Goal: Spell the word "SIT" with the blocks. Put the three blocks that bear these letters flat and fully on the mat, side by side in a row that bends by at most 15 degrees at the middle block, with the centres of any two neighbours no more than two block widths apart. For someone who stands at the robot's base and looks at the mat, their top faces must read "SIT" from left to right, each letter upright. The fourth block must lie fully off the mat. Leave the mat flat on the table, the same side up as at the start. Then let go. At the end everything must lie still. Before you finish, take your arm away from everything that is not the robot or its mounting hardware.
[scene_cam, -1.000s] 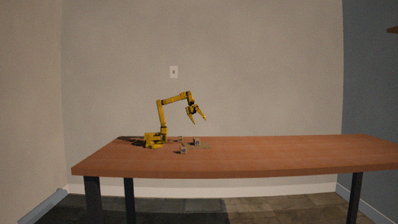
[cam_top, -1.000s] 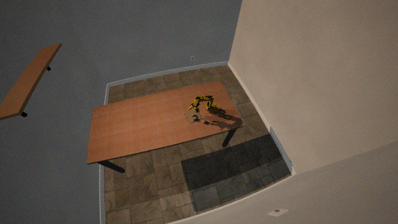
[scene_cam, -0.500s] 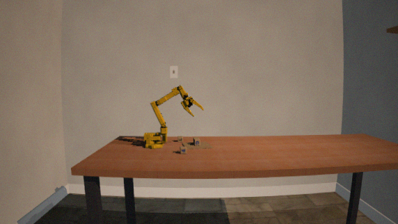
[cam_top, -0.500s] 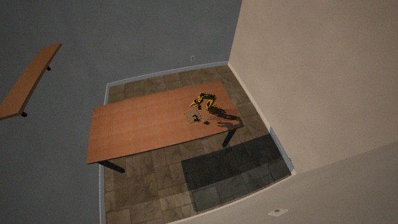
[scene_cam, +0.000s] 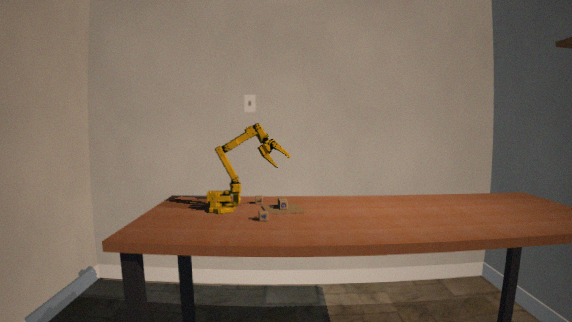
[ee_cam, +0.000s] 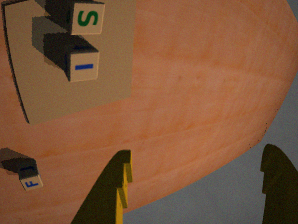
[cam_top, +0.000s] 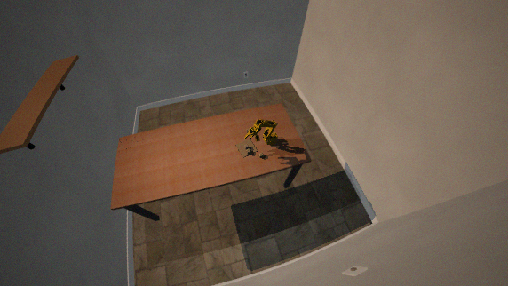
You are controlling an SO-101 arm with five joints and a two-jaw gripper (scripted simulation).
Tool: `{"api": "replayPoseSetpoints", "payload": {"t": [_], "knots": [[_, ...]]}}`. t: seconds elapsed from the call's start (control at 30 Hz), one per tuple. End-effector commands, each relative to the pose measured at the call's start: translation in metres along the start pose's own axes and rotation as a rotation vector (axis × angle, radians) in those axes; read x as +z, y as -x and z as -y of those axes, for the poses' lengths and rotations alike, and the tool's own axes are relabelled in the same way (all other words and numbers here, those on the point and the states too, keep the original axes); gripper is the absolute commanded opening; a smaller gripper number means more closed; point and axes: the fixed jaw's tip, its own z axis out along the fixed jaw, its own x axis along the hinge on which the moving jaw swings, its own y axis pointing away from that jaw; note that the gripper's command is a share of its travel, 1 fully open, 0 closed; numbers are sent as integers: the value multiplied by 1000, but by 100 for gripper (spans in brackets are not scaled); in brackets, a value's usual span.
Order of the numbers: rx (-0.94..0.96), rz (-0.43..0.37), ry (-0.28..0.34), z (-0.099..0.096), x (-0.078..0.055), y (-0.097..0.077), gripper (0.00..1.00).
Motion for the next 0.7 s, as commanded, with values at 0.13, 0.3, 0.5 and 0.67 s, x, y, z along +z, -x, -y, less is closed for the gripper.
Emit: {"api": "replayPoseSetpoints", "payload": {"t": [0.13, 0.3, 0.5, 0.67], "knots": [[-258, 56, -68, -1, -3, 22, 35], [-539, 121, -91, -10, -1, 46, 35], [-865, 194, -132, -24, 1, 72, 35], [-996, 222, -153, -31, 2, 81, 35]]}}
